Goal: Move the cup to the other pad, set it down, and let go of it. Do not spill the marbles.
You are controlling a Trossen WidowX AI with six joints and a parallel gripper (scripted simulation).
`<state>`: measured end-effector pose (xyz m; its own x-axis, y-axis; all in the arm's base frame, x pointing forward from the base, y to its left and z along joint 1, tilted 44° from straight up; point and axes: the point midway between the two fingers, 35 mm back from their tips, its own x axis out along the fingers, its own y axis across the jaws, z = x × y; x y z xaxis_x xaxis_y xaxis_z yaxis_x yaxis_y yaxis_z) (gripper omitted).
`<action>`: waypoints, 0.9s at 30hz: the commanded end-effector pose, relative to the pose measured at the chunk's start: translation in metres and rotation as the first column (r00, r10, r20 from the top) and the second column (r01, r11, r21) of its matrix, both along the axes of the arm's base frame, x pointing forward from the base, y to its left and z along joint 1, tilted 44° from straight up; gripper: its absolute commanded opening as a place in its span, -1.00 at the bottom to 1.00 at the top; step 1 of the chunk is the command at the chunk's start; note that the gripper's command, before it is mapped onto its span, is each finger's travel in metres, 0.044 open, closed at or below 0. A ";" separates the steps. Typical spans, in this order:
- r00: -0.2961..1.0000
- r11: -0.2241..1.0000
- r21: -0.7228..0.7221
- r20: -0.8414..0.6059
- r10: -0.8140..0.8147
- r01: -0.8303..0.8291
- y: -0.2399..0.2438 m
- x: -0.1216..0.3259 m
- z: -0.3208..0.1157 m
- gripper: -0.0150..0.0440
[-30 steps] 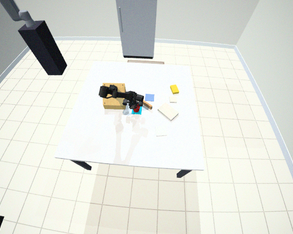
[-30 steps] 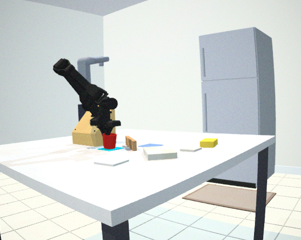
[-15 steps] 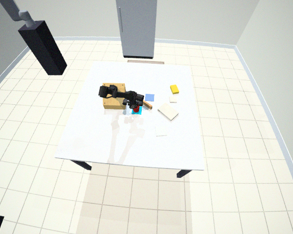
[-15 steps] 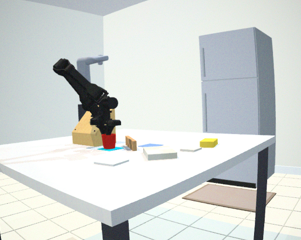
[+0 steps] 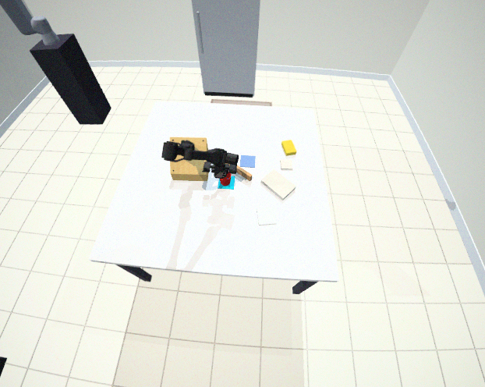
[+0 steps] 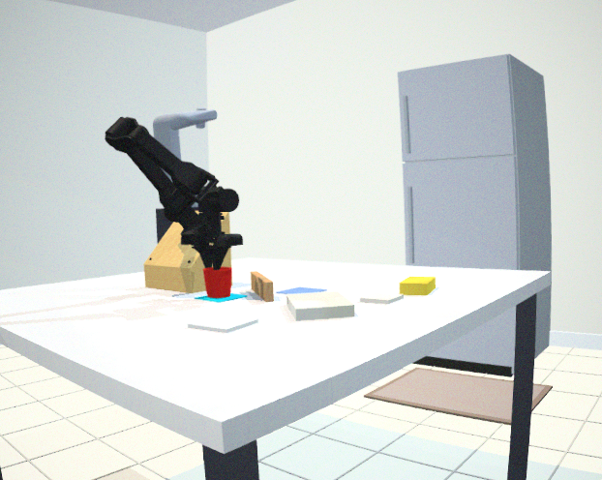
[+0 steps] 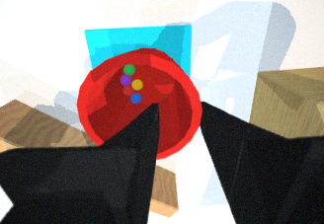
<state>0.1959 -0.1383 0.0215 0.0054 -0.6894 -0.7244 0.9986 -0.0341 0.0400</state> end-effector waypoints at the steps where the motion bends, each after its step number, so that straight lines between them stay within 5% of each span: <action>1: 1.000 1.000 -0.004 0.009 -0.004 0.004 0.003 0.001 0.005 -0.06; 27: 1.000 1.000 -0.003 0.004 -0.002 0.002 0.023 0.000 0.020 -0.06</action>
<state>0.1960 -0.1173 0.0384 0.0047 -0.6883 -0.7254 0.9988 -0.0322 0.0370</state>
